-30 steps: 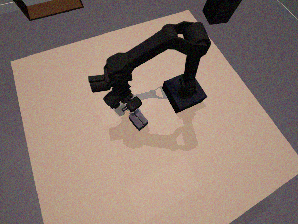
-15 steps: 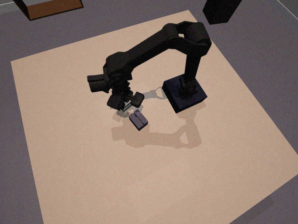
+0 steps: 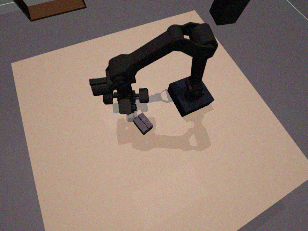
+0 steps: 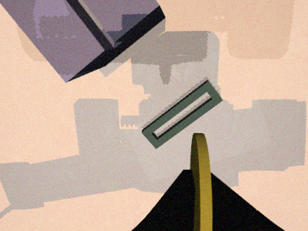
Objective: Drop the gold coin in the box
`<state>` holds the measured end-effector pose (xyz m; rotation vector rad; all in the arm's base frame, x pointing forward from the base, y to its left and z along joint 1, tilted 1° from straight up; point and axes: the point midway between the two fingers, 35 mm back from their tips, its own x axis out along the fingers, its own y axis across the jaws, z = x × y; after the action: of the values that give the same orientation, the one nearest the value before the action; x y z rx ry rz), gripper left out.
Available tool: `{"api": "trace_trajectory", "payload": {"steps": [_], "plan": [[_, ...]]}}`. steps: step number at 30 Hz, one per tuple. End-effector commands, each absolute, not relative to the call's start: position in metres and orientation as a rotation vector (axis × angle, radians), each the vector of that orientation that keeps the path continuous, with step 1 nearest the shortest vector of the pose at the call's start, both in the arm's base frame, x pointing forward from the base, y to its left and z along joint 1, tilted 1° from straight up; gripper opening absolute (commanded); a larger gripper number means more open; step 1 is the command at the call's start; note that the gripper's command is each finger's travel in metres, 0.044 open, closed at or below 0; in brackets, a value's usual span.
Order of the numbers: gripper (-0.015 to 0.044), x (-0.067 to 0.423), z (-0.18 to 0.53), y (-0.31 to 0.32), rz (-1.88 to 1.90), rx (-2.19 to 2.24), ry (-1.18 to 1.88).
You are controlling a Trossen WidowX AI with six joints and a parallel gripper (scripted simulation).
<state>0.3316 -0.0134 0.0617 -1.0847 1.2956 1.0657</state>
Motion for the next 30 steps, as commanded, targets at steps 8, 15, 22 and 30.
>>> {"api": "trace_trajectory", "payload": {"steps": [8,15,22,30], "plan": [[0.0000,0.334,0.062,-0.011,1.342,-1.355,1.119],[0.0000,0.335,0.062,-0.010,1.511,-1.523,0.983],[0.0000,0.335,0.062,-0.008,1.527,-1.539,0.969],[0.0000,0.327,0.063,0.011,1.528,-1.538,0.967]]}}
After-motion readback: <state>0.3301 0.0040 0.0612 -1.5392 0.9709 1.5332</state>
